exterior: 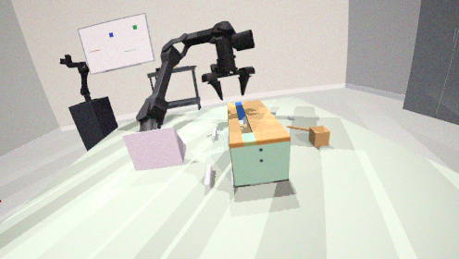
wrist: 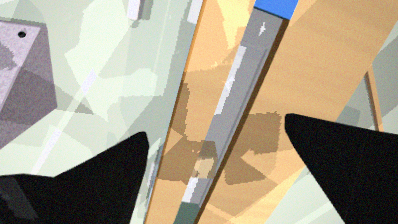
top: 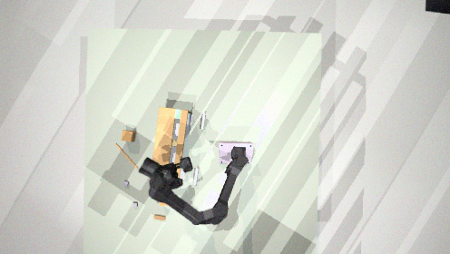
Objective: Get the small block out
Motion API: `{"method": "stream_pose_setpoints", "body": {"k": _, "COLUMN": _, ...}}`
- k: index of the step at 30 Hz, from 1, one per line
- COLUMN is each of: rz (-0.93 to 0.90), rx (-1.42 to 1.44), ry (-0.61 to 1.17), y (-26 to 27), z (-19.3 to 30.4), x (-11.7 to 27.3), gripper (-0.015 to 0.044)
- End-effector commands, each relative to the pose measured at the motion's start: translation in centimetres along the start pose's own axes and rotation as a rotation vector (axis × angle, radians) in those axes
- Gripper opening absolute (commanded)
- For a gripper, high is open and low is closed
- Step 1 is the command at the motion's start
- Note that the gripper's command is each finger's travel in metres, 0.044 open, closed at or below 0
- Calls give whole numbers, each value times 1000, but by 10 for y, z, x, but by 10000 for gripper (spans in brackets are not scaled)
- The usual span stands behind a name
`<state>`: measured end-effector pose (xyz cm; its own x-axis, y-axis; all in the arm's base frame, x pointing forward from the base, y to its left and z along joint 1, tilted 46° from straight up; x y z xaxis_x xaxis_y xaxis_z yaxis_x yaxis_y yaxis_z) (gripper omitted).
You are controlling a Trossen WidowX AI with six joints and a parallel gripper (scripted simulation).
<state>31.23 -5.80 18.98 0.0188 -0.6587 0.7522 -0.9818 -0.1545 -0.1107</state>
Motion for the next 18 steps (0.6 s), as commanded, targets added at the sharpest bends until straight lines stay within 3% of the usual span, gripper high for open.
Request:
{"method": "stream_pose_setpoints", "body": {"k": 1, "rz": -30, "rx": -180, "ry": -111, "y": 13, "z": 66, "x": -10, "gripper": 400}}
{"method": "stream_pose_setpoints", "body": {"k": 7, "rz": -41, "rx": -404, "ry": -279, "y": 49, "z": 145, "x": -28, "gripper": 400}}
{"method": "stream_pose_setpoints", "body": {"k": 18, "rz": -41, "rx": -411, "ry": -284, "y": 50, "z": 147, "x": -36, "gripper": 400}}
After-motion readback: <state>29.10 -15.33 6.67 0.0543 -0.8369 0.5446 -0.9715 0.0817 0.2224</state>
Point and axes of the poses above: the point midway between the two fingers, 35 mm back from their tips, its own x axis back along the fingers, its own y axis across the jaws, z = x × y, the point moved 8 cm from there along x, back along the fingers, and after that the axes turned 11 degrees about -x, right-handed, at the moved point
